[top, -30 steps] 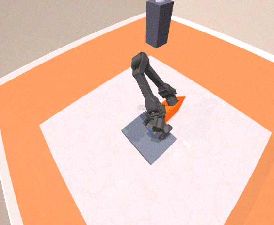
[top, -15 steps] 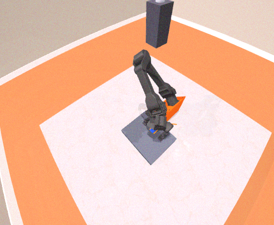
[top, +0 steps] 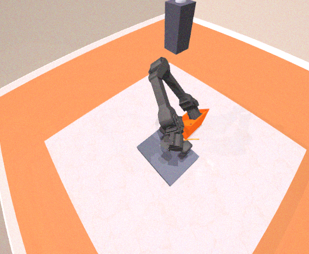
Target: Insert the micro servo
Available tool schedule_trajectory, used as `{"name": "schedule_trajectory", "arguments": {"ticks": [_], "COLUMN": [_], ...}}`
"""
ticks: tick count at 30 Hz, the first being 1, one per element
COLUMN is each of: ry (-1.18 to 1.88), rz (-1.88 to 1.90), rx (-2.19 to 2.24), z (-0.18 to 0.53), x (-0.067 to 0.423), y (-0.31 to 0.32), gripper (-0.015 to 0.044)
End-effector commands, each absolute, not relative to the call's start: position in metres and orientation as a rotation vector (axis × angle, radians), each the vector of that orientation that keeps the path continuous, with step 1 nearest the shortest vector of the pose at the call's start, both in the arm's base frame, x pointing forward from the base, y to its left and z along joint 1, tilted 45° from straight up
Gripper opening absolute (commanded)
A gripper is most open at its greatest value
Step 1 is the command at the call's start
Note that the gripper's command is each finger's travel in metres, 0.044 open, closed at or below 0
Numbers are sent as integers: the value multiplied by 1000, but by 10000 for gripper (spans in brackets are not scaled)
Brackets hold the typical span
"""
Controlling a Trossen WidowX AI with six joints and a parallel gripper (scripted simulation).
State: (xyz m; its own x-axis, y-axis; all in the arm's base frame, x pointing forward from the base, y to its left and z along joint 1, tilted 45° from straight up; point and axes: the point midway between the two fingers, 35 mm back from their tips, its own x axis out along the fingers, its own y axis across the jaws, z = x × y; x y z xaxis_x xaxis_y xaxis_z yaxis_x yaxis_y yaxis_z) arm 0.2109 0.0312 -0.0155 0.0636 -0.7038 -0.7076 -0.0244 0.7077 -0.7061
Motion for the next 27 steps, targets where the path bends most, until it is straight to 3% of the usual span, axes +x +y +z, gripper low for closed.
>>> {"name": "schedule_trajectory", "arguments": {"ticks": [1, 6, 27], "ry": [1423, 1424, 1419], "rz": [-568, -569, -573], "rx": [-645, -642, -631], "z": [4, 22, 55], "x": [250, 279, 266], "y": [51, 65, 96], "gripper": [440, 440, 440]}}
